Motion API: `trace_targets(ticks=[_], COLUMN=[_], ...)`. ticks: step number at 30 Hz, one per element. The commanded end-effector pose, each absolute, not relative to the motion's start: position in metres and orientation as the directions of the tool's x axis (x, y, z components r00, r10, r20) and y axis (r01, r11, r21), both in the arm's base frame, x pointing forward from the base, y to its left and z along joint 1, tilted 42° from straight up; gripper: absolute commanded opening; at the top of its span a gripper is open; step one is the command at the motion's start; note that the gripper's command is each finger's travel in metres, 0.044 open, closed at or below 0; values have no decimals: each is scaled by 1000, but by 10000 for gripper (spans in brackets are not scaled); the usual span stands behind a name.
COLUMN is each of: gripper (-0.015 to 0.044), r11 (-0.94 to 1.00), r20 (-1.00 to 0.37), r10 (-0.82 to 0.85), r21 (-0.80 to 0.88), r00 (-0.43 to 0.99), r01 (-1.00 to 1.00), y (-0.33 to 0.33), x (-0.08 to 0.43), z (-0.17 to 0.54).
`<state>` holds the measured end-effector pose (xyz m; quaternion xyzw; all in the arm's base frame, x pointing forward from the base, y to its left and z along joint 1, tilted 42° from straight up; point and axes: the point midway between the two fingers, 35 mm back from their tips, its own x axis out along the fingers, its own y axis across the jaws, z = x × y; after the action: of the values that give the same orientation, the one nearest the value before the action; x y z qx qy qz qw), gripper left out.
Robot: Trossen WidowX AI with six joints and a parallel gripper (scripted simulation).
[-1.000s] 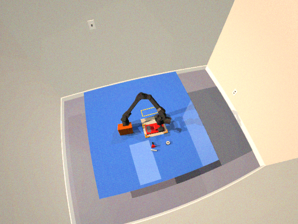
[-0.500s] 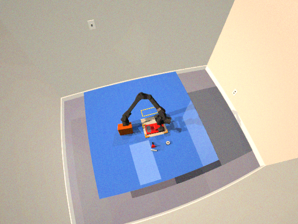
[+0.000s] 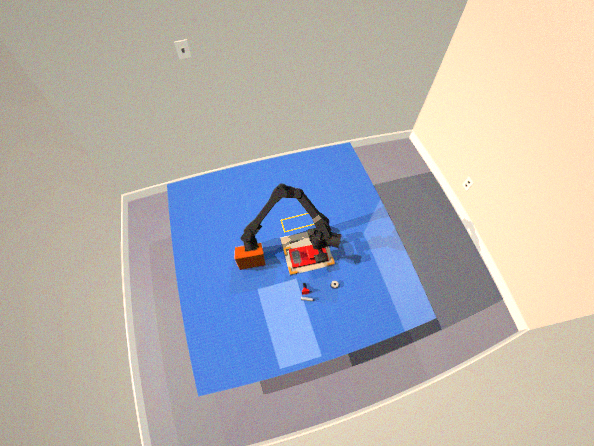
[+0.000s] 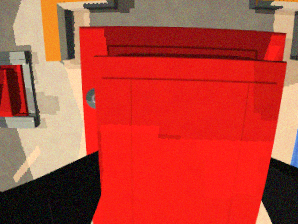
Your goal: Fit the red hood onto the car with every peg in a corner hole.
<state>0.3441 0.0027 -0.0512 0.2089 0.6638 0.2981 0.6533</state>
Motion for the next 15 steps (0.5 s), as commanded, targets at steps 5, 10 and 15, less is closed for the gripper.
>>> trace_targets(ticks=[5, 10, 15], gripper=[0, 0, 0], r11=[732, 732, 732], r20=[-739, -739, -739], r10=[671, 671, 671], r21=[673, 673, 673], r00=[-55, -55, -55], r01=[-108, -108, -108], y=[5, 7, 9], x=[344, 344, 344], z=[-54, -56, -57])
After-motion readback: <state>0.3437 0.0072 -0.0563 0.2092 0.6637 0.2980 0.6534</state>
